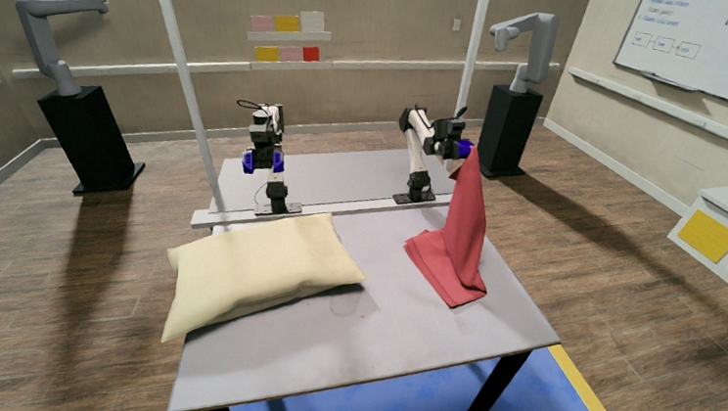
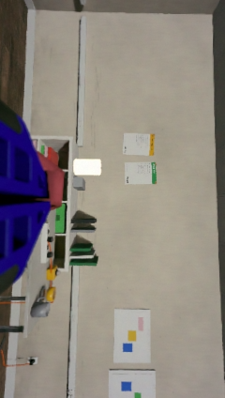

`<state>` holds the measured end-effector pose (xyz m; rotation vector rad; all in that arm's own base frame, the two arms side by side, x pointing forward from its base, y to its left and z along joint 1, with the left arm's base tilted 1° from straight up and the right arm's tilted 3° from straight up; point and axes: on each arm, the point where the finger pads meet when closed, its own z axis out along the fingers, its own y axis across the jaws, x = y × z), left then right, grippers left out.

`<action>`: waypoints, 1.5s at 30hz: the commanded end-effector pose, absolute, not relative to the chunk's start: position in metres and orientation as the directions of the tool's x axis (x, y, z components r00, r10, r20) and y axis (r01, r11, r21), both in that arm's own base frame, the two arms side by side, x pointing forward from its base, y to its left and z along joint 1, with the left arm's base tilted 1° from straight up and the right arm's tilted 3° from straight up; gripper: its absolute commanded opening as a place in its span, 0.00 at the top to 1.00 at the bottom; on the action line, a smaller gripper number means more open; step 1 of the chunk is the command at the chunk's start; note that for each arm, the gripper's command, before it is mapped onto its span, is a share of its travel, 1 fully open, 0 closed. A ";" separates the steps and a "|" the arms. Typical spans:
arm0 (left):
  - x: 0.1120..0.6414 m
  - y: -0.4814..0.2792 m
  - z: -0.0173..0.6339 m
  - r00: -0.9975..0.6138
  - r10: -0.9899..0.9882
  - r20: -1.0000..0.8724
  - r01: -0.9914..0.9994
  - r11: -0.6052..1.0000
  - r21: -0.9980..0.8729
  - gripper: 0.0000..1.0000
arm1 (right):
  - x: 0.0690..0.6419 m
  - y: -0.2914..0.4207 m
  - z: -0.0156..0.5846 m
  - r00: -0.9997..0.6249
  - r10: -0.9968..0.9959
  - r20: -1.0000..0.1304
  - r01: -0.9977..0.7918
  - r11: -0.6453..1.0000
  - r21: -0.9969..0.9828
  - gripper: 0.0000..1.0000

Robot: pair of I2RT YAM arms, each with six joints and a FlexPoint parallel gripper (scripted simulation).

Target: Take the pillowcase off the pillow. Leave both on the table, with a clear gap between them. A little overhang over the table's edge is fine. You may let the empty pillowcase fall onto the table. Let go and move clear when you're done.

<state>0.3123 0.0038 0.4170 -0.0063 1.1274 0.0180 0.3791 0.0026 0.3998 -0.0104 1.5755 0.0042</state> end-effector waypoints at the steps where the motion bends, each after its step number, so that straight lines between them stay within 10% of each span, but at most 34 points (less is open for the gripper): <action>1: 0.299 0.007 0.430 0.494 0.006 -0.869 -0.025 1.000 -0.007 1.00 | 0.379 0.004 0.416 0.032 0.005 -0.999 -0.014 1.000 0.005 0.40; 45: 0.266 0.007 0.361 0.494 0.010 -0.870 -0.025 1.000 -0.002 1.00 | 0.379 0.004 0.416 0.032 0.005 -0.999 -0.014 1.000 0.005 0.40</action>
